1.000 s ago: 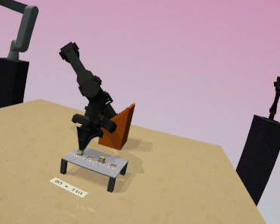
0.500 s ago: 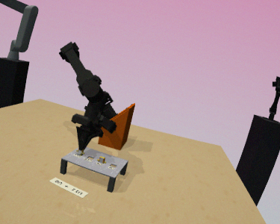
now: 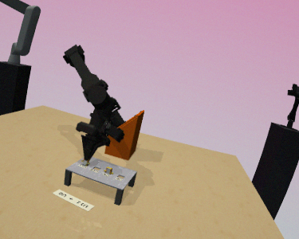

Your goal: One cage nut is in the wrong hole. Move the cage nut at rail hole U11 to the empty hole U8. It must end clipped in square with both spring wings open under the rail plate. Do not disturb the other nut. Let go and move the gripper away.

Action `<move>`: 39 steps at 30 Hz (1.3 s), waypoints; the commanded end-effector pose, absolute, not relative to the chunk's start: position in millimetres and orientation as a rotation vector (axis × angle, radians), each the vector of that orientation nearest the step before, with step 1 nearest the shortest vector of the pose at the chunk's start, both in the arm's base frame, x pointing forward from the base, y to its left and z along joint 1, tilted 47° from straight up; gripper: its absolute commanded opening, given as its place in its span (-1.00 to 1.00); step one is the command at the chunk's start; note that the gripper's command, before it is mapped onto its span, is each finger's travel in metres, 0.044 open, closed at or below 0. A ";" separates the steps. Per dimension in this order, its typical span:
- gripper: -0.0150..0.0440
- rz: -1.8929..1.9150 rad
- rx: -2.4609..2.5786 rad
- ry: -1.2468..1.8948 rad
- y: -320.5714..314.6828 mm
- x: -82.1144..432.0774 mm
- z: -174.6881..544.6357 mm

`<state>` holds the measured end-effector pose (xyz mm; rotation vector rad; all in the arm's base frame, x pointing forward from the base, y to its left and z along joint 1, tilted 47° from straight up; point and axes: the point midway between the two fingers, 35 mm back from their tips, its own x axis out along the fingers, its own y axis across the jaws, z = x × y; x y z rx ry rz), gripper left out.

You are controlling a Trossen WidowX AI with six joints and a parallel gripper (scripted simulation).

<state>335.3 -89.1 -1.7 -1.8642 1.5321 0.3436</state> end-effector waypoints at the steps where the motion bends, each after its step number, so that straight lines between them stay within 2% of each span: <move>1: -0.40 0.339 -1.861 1.539 -89.6 335.8 -1.4; 39: -0.40 0.346 -1.850 1.551 -88.1 336.8 0.1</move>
